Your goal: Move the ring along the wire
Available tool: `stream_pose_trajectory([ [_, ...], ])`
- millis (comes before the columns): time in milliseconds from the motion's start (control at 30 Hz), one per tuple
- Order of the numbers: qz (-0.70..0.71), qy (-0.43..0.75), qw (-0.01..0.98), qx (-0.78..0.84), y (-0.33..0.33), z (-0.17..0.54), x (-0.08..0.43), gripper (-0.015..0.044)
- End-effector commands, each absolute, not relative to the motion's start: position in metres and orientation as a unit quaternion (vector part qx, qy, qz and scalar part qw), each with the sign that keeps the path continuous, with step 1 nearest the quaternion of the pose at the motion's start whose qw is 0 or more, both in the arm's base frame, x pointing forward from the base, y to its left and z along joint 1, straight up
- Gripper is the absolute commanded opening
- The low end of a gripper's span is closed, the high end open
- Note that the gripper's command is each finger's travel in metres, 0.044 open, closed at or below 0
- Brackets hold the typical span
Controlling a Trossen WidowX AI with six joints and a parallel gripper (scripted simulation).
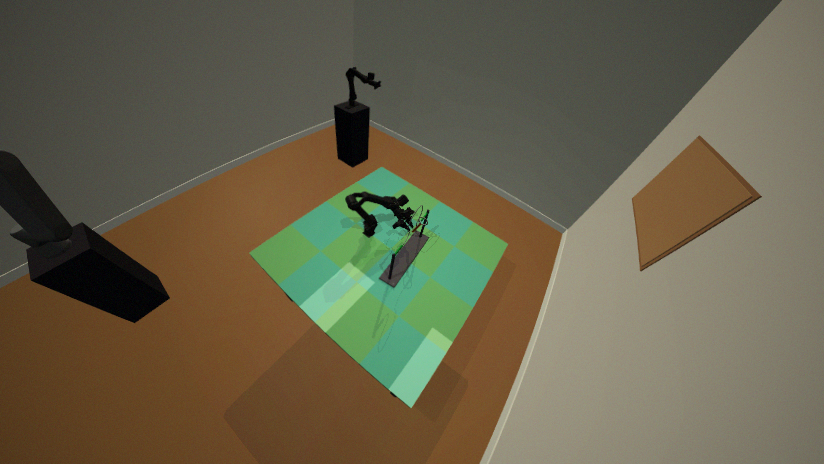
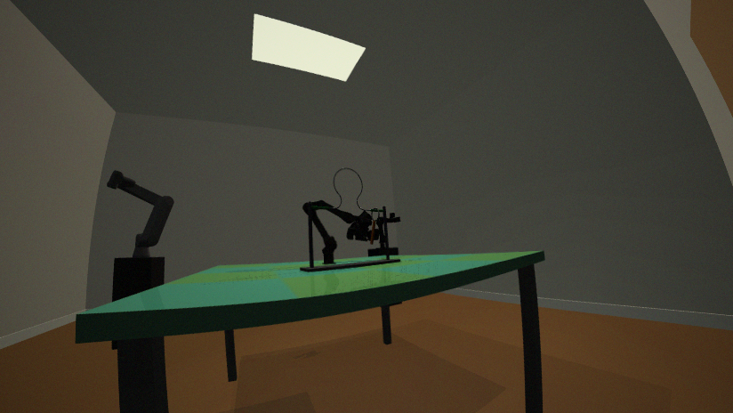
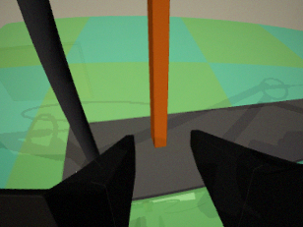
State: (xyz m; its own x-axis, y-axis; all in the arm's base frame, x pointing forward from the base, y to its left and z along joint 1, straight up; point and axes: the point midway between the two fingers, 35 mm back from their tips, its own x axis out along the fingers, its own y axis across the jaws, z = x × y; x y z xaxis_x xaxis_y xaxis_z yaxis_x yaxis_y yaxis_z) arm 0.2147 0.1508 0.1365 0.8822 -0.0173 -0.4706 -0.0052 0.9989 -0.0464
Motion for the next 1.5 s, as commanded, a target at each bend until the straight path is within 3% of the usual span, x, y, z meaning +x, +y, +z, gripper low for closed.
stream_pose_trajectory([
  [0,-0.005,0.238,0.971,-0.018,0.150,0.146,0.205,0.0160],
  [1100,-0.005,0.236,0.972,-0.019,0.149,0.150,0.198,0.0160],
  [1467,-0.003,0.238,0.971,-0.021,0.150,0.172,0.154,0.0440],
])
